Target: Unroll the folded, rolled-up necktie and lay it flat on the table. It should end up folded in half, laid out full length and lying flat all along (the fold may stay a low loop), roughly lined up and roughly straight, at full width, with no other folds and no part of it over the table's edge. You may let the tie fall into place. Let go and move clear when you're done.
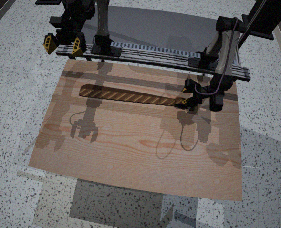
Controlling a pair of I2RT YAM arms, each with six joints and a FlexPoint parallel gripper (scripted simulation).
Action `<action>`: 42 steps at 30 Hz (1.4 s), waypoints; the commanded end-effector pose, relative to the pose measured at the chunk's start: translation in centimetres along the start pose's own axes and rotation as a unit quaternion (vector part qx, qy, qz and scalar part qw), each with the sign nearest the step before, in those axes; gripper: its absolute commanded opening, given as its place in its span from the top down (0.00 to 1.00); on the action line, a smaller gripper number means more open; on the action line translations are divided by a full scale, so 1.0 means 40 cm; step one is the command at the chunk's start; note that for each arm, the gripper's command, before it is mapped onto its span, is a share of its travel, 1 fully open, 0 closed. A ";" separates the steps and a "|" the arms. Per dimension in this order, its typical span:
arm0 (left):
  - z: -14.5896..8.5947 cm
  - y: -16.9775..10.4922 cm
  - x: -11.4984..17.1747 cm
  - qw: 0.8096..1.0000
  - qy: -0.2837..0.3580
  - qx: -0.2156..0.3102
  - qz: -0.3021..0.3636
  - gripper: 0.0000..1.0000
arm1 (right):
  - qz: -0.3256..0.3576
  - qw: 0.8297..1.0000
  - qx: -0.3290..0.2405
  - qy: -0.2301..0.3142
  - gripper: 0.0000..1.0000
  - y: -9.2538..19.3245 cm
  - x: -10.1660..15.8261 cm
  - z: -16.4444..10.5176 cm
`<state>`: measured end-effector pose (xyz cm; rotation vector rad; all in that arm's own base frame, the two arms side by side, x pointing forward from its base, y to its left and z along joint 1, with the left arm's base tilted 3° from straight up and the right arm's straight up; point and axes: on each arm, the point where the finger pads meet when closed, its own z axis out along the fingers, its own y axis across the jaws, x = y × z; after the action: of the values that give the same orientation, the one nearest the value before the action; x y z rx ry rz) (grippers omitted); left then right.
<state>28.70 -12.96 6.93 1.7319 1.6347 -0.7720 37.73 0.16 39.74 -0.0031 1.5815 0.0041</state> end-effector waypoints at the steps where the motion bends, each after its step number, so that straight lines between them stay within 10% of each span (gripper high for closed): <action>1: -0.006 0.004 0.013 0.989 0.148 -0.002 -0.015 0.35 | 0.000 1.000 0.000 0.000 0.00 0.000 0.000 0.000; 5: -0.007 0.003 0.013 0.976 0.216 -0.001 -0.015 0.35 | 0.000 1.000 0.000 0.000 0.00 0.000 0.000 0.000; 22: -0.013 0.000 0.016 0.821 0.570 0.005 -0.014 0.35 | 0.000 1.000 0.000 0.000 0.00 0.000 0.000 0.000; 42: 0.070 -0.002 0.111 0.820 0.572 0.005 -0.014 0.35 | 0.000 1.000 0.000 0.000 0.00 0.000 0.000 0.000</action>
<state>28.75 -12.45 3.16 2.3590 2.3329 0.4122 37.73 0.16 39.74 -0.0031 1.5815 0.0041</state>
